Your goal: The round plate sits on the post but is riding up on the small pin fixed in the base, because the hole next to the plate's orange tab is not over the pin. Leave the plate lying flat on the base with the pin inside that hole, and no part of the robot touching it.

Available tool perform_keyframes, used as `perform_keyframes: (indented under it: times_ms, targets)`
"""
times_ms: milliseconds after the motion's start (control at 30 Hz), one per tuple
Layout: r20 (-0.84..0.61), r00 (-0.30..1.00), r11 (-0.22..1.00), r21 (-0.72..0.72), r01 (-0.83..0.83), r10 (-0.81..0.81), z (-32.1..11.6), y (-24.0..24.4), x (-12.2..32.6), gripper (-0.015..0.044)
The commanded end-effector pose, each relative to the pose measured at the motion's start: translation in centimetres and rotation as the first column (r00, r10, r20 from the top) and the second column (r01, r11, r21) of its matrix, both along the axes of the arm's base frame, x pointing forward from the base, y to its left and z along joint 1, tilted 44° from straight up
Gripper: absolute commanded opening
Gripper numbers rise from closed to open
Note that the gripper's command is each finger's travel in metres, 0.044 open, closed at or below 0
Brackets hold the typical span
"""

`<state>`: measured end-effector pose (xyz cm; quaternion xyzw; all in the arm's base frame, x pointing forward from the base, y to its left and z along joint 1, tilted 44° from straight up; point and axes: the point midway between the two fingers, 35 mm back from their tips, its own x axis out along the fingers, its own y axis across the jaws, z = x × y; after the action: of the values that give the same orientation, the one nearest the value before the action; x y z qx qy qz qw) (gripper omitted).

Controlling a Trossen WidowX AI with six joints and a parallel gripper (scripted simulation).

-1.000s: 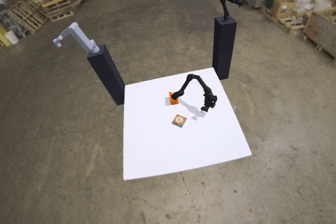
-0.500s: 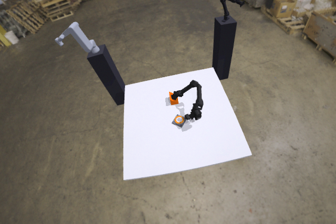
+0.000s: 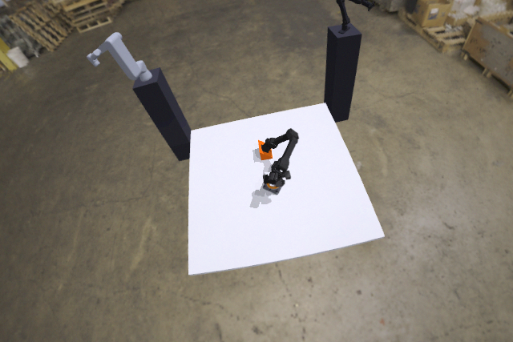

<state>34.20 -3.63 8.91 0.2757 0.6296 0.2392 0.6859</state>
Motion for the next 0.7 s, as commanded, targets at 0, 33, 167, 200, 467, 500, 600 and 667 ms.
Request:
perform_keyframes:
  times_ms: [0,33,167,200,467,500,600,667]
  targets:
    - [0.002,1.000,1.000,0.014,-0.005,0.005,-0.5,0.5,0.2,0.0000]
    - [0.002,1.000,1.000,0.013,-0.005,0.005,-0.9,0.8,0.3,0.0000]
    - [0.003,1.000,1.000,0.014,-0.005,0.005,-2.3,2.1,0.5,0.0000]
    - [0.003,1.000,1.000,0.014,-0.005,0.005,-2.7,2.5,0.5,0.0000]
    - [0.003,1.000,1.000,0.015,-0.005,0.005,-3.6,3.2,0.6,0.0000]
    - [0.003,1.000,1.000,0.015,-0.005,0.005,-3.6,3.2,0.7,0.0000]
    - [0.003,1.000,1.000,0.015,-0.005,0.005,-3.9,2.9,0.8,0.0000]
    - [0.003,1.000,1.000,0.015,-0.005,0.005,-4.1,2.7,0.9,0.0000]
